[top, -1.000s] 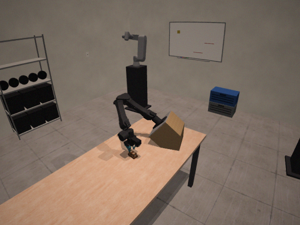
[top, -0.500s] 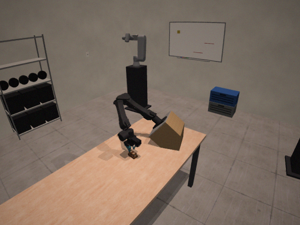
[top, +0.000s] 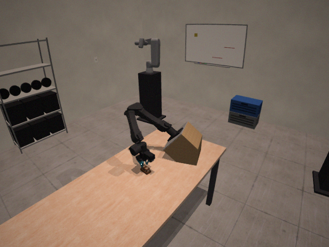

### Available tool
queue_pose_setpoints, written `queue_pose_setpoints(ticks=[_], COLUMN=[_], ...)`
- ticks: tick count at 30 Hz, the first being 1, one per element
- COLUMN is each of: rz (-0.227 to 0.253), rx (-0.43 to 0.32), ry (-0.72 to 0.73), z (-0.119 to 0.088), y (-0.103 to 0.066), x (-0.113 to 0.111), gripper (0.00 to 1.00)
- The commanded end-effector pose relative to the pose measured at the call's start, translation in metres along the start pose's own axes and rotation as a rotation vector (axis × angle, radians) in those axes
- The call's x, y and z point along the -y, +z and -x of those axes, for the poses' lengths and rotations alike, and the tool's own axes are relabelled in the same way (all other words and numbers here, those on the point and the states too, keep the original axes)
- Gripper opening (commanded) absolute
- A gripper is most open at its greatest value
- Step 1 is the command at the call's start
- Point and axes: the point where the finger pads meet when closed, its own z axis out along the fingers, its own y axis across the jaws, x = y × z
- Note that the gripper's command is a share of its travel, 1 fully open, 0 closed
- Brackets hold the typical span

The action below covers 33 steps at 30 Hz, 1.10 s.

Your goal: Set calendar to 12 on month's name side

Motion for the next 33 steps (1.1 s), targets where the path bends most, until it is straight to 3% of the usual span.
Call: queue_pose_setpoints(ticks=[1,2,5,10,13,15,33], rz=[0.009,-0.024,0.009,-0.01,0.006,-0.017,-0.004], rx=[0.013,0.021,0.013,0.019,0.015,0.02,0.02], ry=[-0.028,-0.019,-0.028,-0.029,-0.028,-0.026,-0.037], z=[0.007,0.007,0.007,0.009,0.008,0.009,0.011], y=[0.005,-0.003,0.012,0.015,0.023,0.018,0.021], x=[-0.009,-0.001,-0.009,-0.005,-0.008,-0.003,-0.007], gripper=[0.47,0.47,0.47,0.47,0.47,0.47,0.47])
